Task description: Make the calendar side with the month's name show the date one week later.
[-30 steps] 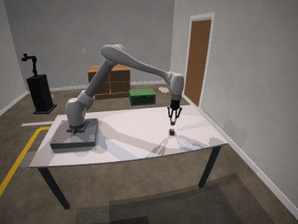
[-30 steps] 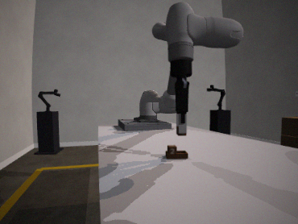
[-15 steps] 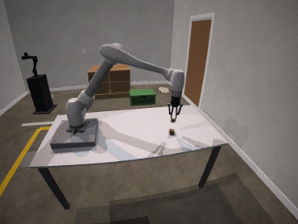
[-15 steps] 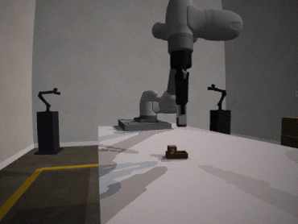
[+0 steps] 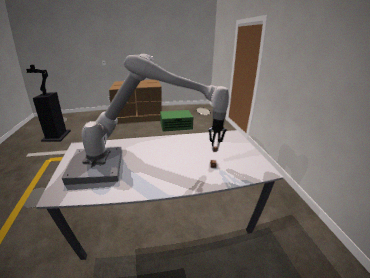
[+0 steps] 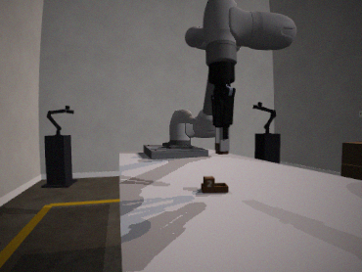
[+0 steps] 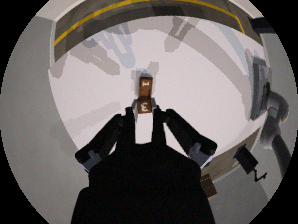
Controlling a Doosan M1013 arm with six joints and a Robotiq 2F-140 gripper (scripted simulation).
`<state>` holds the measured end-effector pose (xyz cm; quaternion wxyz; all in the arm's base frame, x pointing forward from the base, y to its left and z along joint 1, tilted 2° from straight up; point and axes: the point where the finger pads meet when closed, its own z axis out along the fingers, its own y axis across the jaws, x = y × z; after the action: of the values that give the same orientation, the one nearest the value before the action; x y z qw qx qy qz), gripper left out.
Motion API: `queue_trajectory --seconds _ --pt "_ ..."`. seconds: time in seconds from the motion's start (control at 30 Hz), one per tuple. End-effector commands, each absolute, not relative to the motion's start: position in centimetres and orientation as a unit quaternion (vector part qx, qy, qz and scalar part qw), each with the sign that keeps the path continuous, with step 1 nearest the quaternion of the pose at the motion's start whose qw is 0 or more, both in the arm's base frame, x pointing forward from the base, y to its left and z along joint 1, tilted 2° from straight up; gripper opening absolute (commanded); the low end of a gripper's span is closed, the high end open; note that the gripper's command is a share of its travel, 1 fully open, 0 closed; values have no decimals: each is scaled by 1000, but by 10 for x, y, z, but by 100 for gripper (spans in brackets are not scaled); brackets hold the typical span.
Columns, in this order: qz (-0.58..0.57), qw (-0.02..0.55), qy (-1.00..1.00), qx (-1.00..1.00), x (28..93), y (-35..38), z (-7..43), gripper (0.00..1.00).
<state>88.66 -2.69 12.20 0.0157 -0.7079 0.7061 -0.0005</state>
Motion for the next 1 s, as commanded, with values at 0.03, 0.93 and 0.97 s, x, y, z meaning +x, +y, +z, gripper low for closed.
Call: queue_trajectory --seconds 0.03,0.93,0.97 --pt "-1 17 637 -771 888 -22 122 24" --pt "-9 14 191 -981 893 7 119 24" --pt "-10 14 154 -988 893 9 119 24"
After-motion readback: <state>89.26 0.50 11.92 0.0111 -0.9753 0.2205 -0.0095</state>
